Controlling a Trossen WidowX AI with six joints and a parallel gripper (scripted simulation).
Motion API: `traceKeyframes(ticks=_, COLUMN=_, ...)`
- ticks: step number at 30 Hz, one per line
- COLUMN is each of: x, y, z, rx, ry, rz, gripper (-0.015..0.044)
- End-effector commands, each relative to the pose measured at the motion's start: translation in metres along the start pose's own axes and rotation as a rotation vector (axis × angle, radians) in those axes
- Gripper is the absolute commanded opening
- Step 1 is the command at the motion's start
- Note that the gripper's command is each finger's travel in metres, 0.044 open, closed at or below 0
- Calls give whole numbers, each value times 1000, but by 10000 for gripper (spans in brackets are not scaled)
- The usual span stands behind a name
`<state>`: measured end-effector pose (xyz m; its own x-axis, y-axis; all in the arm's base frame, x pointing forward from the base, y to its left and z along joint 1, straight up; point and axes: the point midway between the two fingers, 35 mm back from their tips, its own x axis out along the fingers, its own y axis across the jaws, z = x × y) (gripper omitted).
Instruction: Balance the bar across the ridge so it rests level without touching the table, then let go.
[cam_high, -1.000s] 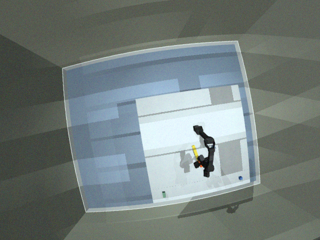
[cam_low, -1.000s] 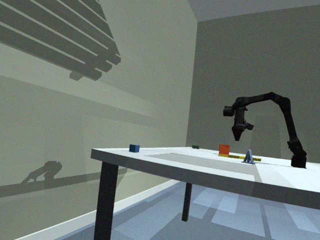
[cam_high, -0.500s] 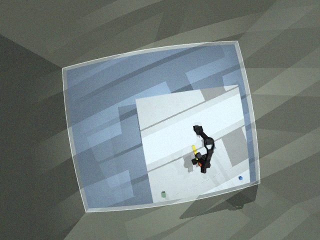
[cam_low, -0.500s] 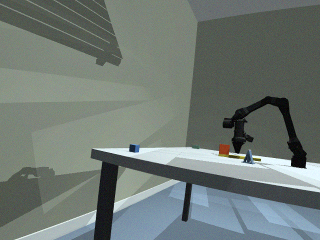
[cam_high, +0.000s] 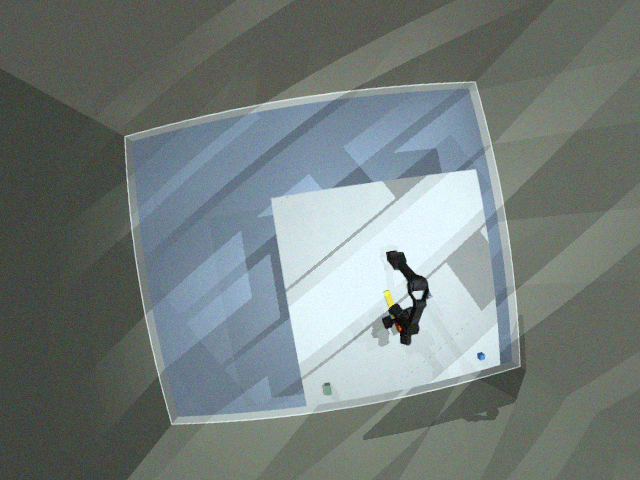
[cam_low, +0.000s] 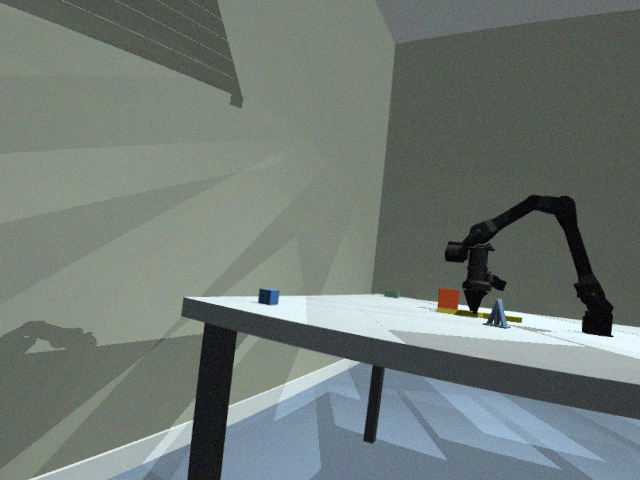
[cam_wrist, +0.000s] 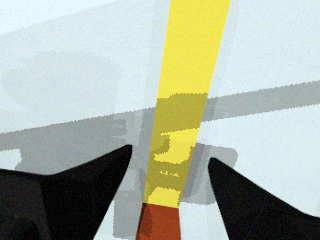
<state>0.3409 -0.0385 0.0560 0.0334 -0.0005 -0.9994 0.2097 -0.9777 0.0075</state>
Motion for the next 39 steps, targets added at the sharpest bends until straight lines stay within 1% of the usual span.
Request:
traceKeyframes(ticks=1, x=6, y=0, z=1, rx=5, ry=-2, rz=3, gripper=315)
traceKeyframes(ticks=13, x=6, y=0, z=1, rx=5, ry=-2, rz=3, gripper=315)
traceKeyframes(ticks=19, x=6, y=0, z=1, rx=0, ry=-2, rz=-1, gripper=157)
traceKeyframes(ticks=27, x=6, y=0, z=1, rx=0, ry=-2, rz=-1, gripper=104)
traceKeyframes(ticks=31, x=0, y=0, z=-1, rx=0, ry=-2, rz=-1, gripper=0)
traceKeyframes(ticks=39, x=-21, y=1, z=-4, rx=1, ry=-2, rz=0, gripper=0)
